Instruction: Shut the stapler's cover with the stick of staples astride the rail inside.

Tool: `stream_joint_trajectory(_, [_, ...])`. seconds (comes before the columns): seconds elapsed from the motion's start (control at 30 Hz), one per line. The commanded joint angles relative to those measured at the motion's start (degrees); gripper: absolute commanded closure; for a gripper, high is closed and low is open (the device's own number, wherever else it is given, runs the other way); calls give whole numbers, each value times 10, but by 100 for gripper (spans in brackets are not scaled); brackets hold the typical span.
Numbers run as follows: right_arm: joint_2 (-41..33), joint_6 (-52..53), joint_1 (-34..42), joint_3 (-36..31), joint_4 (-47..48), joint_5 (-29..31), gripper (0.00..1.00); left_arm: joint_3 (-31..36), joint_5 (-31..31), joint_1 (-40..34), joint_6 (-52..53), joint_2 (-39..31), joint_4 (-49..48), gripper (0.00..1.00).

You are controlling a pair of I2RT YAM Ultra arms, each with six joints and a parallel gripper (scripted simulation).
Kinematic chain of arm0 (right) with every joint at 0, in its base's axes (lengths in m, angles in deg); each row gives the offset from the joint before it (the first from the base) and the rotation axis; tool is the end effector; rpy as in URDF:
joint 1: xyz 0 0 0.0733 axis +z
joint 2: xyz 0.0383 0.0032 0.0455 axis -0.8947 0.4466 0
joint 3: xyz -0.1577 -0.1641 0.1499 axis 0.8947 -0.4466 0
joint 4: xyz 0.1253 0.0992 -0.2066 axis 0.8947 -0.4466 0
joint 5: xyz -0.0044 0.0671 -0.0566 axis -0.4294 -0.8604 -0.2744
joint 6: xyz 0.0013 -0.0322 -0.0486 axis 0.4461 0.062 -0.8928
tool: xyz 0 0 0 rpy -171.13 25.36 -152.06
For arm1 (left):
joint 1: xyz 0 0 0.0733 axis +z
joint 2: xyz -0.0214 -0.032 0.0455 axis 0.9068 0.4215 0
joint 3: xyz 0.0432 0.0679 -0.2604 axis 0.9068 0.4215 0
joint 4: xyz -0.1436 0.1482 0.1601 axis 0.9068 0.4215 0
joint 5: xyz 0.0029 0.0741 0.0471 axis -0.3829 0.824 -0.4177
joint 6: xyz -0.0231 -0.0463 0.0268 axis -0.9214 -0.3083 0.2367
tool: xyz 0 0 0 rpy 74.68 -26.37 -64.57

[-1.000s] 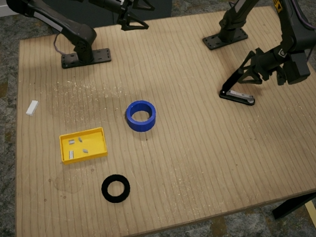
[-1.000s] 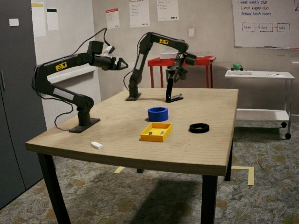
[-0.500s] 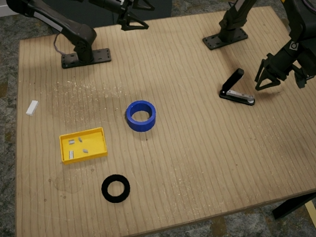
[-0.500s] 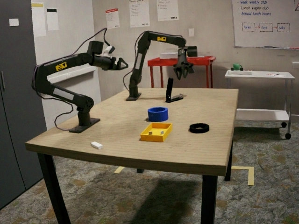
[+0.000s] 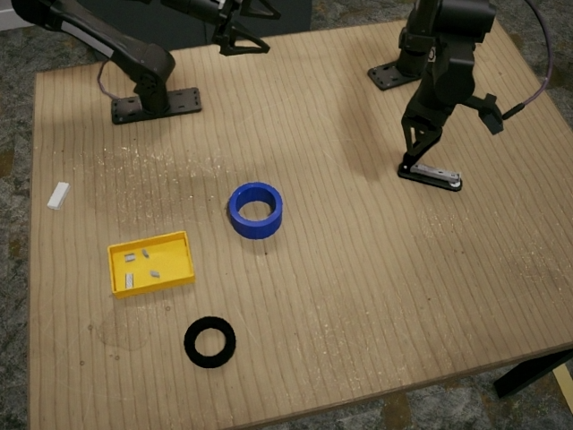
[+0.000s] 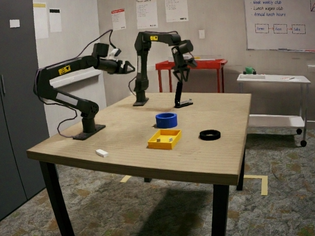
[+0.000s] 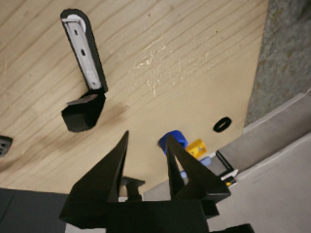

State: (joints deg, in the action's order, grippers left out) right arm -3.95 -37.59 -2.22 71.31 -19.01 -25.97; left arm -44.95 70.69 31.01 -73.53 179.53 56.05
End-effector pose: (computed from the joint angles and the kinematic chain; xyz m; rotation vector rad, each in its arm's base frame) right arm 0.0619 0.1215 0.3063 -1.0844 1.6249 0.7533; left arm 0.2797 -0.1917 0.2972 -0.9669 2.8720 -0.3650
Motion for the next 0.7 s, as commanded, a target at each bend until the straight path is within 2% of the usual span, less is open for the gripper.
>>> stream_joint_trajectory(0.0, [-7, -1, -2, 2, -1, -1, 0, 10, 87, -16, -66, -26, 11, 50])
stream_joint_trajectory(0.1, [-7, -1, -2, 2, -1, -1, 0, 16, 175, -84, -141, -37, 28, 50])
stream_joint_trajectory(0.2, [-7, -1, -2, 2, -1, -1, 0, 22, 231, -134, -188, -45, 47, 50])
stream_joint_trajectory(0.33, [-7, -1, -2, 2, -1, -1, 0, 12, 292, -165, -233, -22, 126, 50])
stream_joint_trajectory(0.5, [-7, -1, -2, 2, -1, -1, 0, 8, 324, -167, -272, -2, 173, 50])
stream_joint_trajectory(0.67, [-7, -1, -2, 2, -1, -1, 0, 6, 320, -166, -277, 5, 171, 50])
